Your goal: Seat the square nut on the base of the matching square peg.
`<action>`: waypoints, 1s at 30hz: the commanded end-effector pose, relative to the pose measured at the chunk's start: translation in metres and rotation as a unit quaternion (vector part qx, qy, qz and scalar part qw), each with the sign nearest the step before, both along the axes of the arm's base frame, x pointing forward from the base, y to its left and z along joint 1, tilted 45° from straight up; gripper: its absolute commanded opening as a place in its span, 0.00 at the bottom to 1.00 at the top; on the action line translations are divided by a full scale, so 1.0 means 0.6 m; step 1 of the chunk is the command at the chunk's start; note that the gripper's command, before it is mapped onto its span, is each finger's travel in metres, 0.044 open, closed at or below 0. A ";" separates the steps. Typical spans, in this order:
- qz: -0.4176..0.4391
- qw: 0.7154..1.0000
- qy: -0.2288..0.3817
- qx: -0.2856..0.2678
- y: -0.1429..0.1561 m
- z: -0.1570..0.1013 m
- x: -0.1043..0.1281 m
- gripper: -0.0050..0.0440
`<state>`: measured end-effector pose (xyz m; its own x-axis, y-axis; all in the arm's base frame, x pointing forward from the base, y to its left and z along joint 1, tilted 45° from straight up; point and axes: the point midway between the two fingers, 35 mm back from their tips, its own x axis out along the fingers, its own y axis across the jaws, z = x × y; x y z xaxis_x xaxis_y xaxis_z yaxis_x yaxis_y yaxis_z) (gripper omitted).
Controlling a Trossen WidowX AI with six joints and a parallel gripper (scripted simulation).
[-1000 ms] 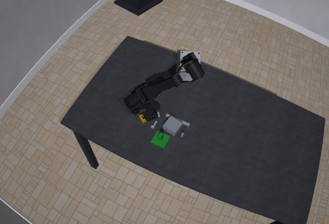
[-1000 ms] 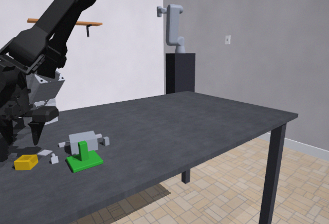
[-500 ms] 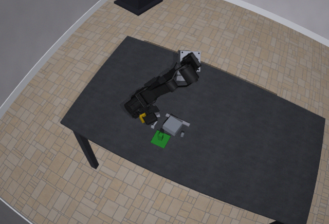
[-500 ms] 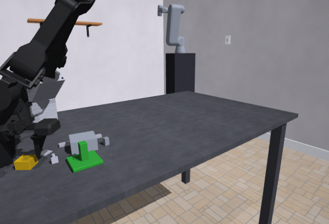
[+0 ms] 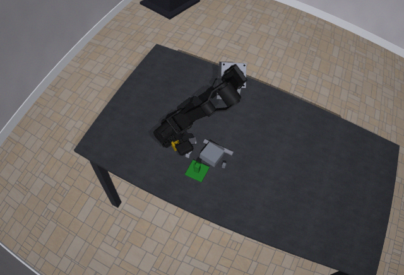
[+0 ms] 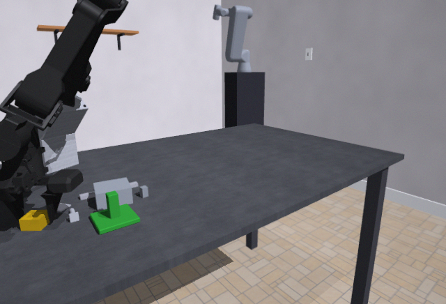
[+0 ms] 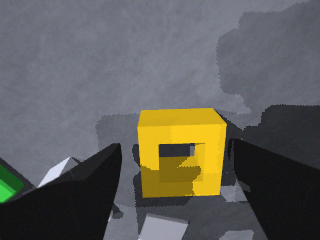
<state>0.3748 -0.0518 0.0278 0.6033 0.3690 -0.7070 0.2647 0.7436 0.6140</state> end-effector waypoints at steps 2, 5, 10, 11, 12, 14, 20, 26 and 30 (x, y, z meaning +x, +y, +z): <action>-0.002 1.000 -0.005 -0.003 -0.002 0.005 0.004 0.63; -0.002 1.000 -0.005 -0.003 -0.002 0.005 0.004 0.60; -0.002 1.000 -0.005 -0.003 -0.002 0.005 0.004 0.53; -0.002 1.000 -0.005 -0.003 -0.002 0.005 0.004 0.52; -0.002 1.000 -0.005 -0.003 -0.002 0.005 0.004 0.51; -0.002 1.000 -0.005 -0.003 -0.002 0.005 0.004 0.48; -0.002 1.000 -0.005 -0.003 -0.002 0.005 0.004 0.43; -0.002 1.000 -0.005 -0.003 -0.006 0.010 0.001 0.17; -0.002 1.000 -0.004 -0.004 -0.017 0.025 -0.009 0.10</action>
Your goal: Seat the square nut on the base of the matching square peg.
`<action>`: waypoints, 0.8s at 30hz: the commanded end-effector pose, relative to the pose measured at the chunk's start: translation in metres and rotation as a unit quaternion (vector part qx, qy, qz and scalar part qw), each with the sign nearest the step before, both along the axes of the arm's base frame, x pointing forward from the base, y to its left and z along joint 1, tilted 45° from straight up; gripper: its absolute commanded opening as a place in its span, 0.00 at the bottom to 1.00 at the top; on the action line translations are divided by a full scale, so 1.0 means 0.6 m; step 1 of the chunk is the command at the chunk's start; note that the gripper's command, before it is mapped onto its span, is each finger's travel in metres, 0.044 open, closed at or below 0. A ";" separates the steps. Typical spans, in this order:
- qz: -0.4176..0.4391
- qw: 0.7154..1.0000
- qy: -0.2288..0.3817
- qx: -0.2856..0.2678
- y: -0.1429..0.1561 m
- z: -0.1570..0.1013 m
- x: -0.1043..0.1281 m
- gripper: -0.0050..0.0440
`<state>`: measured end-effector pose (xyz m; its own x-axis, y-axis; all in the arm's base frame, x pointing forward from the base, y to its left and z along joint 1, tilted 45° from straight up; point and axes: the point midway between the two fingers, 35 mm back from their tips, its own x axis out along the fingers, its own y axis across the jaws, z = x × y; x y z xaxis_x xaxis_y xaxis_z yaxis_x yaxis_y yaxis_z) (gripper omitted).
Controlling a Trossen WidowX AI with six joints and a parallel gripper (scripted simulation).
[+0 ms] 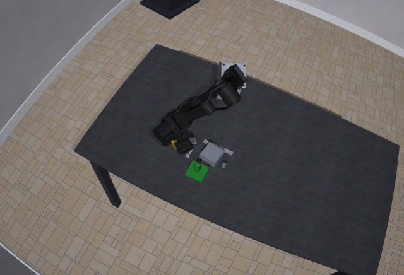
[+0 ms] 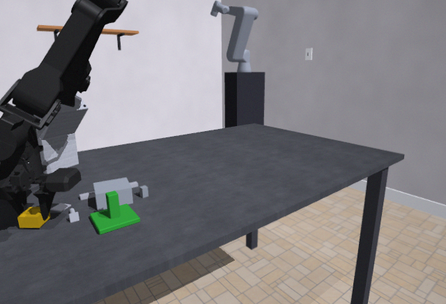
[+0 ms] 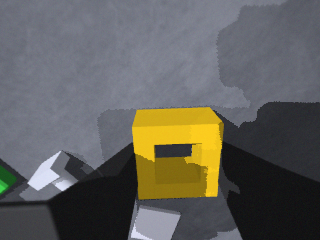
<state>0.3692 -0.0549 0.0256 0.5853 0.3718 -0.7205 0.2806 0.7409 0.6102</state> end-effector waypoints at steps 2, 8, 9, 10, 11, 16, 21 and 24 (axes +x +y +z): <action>-0.001 1.000 -0.016 -0.007 -0.018 0.036 -0.005 0.10; -0.001 1.000 -0.015 -0.008 -0.028 0.051 -0.017 0.10; -0.001 1.000 -0.015 -0.008 -0.030 0.055 -0.020 0.09; -0.001 1.000 -0.015 -0.008 -0.033 0.059 -0.023 0.09; -0.001 1.000 -0.015 -0.008 -0.035 0.063 -0.027 0.09; -0.001 1.000 -0.015 -0.009 -0.046 0.082 -0.043 0.03; -0.001 1.000 -0.015 -0.009 -0.055 0.102 -0.060 0.00; -0.001 1.000 -0.015 -0.009 -0.057 0.106 -0.064 0.00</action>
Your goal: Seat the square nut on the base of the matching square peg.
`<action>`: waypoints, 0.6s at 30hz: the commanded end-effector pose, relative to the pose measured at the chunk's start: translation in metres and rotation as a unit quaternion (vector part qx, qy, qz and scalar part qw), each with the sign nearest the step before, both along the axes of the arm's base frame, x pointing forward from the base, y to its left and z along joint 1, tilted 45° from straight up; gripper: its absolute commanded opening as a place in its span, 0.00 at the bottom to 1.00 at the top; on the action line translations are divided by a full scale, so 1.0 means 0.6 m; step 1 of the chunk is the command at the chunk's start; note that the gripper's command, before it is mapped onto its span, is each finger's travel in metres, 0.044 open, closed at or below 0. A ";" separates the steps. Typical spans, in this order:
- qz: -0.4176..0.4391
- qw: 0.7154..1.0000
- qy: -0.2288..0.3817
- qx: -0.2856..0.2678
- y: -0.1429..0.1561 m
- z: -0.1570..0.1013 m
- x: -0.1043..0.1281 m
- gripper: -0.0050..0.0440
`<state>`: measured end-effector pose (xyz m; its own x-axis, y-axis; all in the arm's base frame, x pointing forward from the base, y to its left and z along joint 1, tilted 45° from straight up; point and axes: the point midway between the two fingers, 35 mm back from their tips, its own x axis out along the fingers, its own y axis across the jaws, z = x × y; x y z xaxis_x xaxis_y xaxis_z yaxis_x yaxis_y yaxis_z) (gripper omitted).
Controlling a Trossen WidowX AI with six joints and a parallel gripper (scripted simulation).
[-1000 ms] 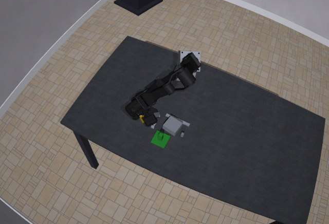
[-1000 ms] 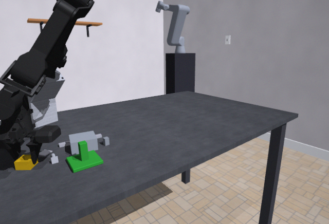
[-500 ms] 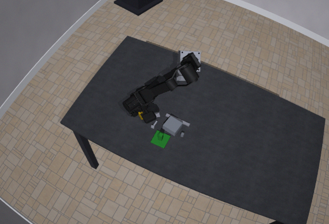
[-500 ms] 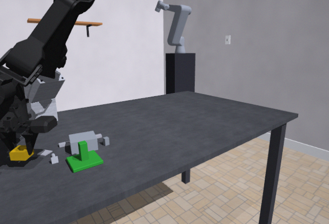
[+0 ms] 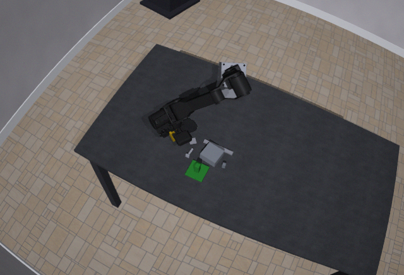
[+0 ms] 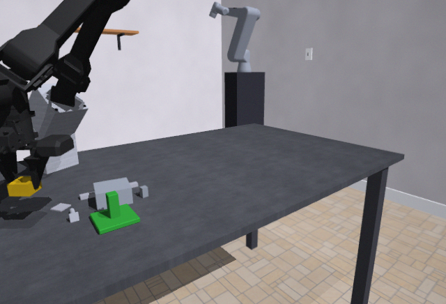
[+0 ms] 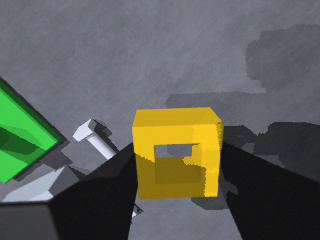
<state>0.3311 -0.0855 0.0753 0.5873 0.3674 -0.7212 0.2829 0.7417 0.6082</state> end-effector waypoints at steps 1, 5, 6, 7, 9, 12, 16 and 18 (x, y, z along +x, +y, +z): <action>0.001 1.000 -0.014 -0.007 -0.007 0.027 -0.004 0.00; 0.001 1.000 -0.015 -0.007 -0.013 0.042 -0.019 0.00; 0.001 1.000 -0.015 -0.007 -0.015 0.046 -0.022 0.00; 0.001 1.000 -0.015 -0.006 -0.016 0.050 -0.026 0.00; 0.000 1.000 -0.016 -0.006 -0.018 0.057 -0.034 0.00; 0.000 1.000 -0.016 -0.006 -0.020 0.066 -0.043 0.00; 0.000 1.000 -0.017 -0.006 -0.021 0.069 -0.046 0.00; 0.000 1.000 -0.017 -0.006 -0.021 0.069 -0.046 0.00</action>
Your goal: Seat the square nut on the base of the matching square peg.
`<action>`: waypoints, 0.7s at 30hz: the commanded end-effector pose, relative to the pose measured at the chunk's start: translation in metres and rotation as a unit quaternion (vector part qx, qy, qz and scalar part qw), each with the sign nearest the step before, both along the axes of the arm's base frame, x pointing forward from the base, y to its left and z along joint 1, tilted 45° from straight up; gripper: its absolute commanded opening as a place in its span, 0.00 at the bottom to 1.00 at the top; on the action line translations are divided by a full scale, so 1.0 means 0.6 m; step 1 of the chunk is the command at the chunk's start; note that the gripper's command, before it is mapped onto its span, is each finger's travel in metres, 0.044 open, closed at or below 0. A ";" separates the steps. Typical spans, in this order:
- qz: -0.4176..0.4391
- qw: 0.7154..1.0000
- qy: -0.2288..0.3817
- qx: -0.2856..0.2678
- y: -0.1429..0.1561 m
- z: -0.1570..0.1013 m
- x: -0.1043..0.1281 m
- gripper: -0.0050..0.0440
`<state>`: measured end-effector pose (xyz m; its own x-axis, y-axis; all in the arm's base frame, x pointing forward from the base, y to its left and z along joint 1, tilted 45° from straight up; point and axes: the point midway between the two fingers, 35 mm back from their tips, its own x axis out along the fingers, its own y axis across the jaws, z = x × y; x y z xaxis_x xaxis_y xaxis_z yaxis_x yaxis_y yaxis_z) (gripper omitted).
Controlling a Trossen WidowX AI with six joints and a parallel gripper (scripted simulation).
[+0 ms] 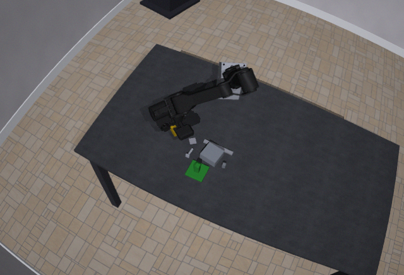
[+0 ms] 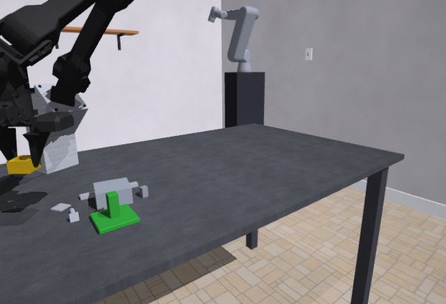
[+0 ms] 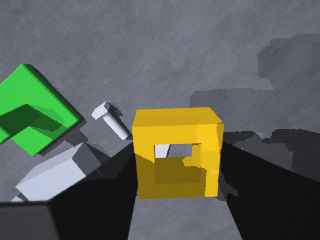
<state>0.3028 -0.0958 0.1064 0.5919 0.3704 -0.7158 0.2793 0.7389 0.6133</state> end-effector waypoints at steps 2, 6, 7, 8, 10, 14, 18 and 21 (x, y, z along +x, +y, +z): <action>0.002 1.000 -0.014 -0.010 -0.002 0.018 0.002 0.00; 0.010 1.000 -0.016 -0.017 0.005 0.022 0.006 0.00; 0.013 1.000 -0.017 -0.019 0.007 0.023 0.008 0.00; 0.017 0.999 -0.018 -0.022 0.010 0.024 0.010 0.00; 0.025 0.999 -0.021 -0.029 0.017 0.028 0.014 0.00; 0.045 0.998 -0.028 -0.046 0.035 0.037 0.024 0.00; 0.055 0.996 -0.032 -0.055 0.044 0.042 0.028 0.00; 0.069 0.995 -0.038 -0.067 0.057 0.049 0.035 0.00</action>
